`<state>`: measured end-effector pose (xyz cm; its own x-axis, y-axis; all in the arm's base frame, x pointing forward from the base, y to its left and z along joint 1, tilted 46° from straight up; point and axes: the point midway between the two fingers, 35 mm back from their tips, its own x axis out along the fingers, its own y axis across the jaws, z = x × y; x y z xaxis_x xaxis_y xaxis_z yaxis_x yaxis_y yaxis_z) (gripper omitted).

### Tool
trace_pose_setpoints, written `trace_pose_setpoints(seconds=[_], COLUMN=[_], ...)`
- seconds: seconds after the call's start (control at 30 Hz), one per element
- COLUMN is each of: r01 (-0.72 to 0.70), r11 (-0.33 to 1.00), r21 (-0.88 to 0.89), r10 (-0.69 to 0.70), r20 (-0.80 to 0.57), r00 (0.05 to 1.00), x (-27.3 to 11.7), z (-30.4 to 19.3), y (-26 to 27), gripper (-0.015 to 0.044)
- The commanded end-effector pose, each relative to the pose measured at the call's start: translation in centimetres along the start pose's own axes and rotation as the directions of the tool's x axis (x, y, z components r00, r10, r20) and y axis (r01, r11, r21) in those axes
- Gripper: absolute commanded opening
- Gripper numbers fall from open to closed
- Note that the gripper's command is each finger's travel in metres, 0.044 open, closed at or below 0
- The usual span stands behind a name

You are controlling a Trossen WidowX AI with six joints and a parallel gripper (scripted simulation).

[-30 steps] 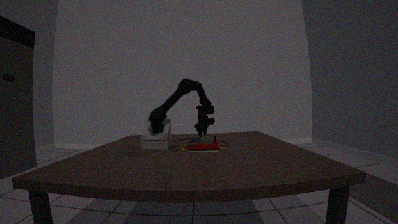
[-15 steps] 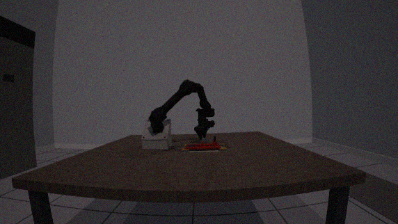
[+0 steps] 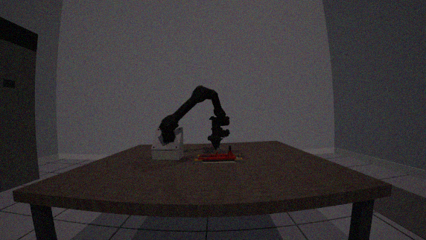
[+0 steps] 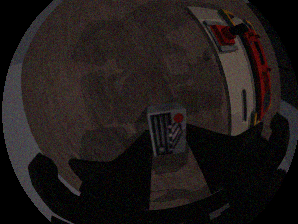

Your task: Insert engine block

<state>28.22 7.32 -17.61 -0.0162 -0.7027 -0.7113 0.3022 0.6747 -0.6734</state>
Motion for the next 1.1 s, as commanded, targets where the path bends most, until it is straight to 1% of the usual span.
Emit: trace_pose_setpoints(seconds=[0.0, 0.07, 0.17, 0.3, 1.07], r01=[0.004, 0.003, -0.002, -0.005, -0.005], r11=[1.0, 1.0, 0.998, 0.998, 1.0], r21=[-0.008, -0.019, -0.057, -0.062, -0.028], r10=[-0.004, -0.003, 0.002, 0.005, 0.005], r20=[0.001, 0.0, -0.001, -0.002, -0.003], r00=[1.0, 1.0, 1.0, 1.0, 1.0], x=[0.1, 0.0, -0.2, -1.3, -8.4], z=[-0.1, -0.1, -0.2, -0.1, 0.2], y=[-0.1, -0.1, 0.0, 0.1, 0.5], gripper=[0.0052, 0.0, 0.0, 0.0, 0.0])
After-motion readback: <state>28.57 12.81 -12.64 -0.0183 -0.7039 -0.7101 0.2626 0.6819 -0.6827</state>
